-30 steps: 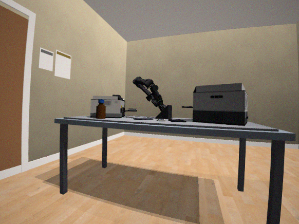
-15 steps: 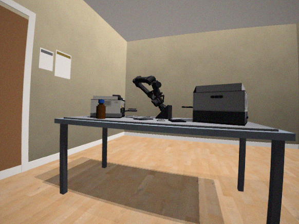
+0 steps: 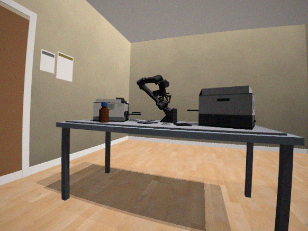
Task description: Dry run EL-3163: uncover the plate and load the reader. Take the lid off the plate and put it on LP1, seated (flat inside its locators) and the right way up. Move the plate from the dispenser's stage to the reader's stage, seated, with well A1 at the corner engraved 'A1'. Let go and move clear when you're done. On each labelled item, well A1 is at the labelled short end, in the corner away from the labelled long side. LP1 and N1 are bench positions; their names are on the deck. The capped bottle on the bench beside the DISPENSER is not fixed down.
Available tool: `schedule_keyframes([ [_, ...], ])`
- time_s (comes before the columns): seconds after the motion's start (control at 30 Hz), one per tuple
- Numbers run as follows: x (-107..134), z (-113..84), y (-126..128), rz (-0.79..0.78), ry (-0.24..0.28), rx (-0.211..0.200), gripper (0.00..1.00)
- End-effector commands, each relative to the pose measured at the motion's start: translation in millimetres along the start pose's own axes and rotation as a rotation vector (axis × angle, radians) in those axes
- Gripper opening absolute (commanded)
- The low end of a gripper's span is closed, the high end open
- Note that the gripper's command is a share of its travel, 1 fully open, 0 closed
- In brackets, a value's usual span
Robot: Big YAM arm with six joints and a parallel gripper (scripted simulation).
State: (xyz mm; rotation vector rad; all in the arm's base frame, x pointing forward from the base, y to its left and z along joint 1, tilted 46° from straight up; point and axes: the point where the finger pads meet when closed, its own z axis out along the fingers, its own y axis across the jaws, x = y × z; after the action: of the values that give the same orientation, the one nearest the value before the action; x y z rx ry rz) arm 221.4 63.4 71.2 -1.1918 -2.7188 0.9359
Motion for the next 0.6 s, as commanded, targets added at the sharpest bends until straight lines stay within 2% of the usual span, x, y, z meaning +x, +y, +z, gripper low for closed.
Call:
schedule_keyframes([
  [0.0,-2,-17.2,9,-0.136,-0.033,0.001,1.0],
  [0.07,-2,-15.5,9,-0.185,-0.055,0.006,1.0],
  [0.1,-2,-21.9,10,-0.211,-0.064,0.01,1.0],
  [0.17,-2,-21.9,10,-0.211,-0.064,0.01,1.0],
  [0.23,-3,-26.8,12,-0.236,-0.086,0.01,1.0],
  [0.27,-3,-26.2,12,-0.262,-0.098,0.015,1.0],
  [0.33,0,-37.2,14,-0.319,-0.118,0.031,1.0],
  [0.47,0,-30.8,13,-0.425,-0.16,0.06,1.0],
  [0.57,1,-42.8,15,-0.498,-0.19,0.079,1.0],
])
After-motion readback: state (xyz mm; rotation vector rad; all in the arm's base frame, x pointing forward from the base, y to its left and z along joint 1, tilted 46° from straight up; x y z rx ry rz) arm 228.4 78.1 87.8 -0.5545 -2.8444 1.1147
